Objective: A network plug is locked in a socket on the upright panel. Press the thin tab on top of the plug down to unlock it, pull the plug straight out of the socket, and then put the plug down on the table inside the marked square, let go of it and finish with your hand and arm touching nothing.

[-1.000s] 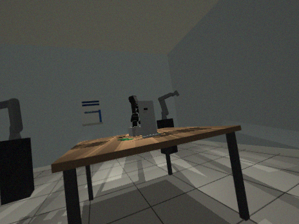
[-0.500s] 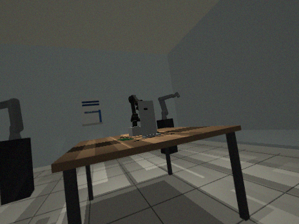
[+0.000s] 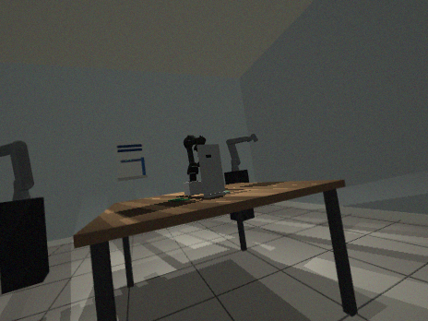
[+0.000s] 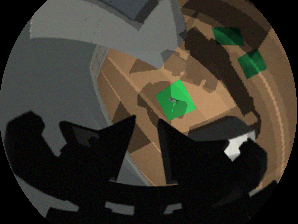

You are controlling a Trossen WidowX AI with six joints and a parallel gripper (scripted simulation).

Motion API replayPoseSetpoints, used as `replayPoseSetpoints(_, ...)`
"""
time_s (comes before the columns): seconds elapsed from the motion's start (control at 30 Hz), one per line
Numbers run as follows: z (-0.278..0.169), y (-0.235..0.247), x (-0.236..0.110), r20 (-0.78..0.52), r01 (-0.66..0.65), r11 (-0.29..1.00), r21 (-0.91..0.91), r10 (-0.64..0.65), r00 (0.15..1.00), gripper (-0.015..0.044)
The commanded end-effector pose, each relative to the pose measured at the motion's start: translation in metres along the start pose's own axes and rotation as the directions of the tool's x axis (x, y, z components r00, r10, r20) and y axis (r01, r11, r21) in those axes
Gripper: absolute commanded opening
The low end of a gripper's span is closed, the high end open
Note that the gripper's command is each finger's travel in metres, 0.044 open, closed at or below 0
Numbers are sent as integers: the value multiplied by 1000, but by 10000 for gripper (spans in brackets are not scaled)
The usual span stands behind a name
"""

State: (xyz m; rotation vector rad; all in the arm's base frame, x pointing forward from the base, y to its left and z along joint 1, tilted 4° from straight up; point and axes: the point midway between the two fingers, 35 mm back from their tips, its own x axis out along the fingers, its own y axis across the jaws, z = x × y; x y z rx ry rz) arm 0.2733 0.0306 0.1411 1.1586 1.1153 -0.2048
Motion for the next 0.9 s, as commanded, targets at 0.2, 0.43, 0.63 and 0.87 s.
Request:
replayPoseSetpoints(0.2, -5, 13, -26, 2, -8, 1000, -9, 8, 1000, 156)
replayPoseSetpoints(0.43, -5, 13, -26, 2, -8, 1000, -9, 8, 1000, 340)
replayPoseSetpoints(0.63, -5, 13, -26, 2, -8, 1000, -9, 8, 1000, 440)
replayPoseSetpoints(0.87, -5, 13, -26, 2, -8, 1000, -9, 8, 1000, 440)
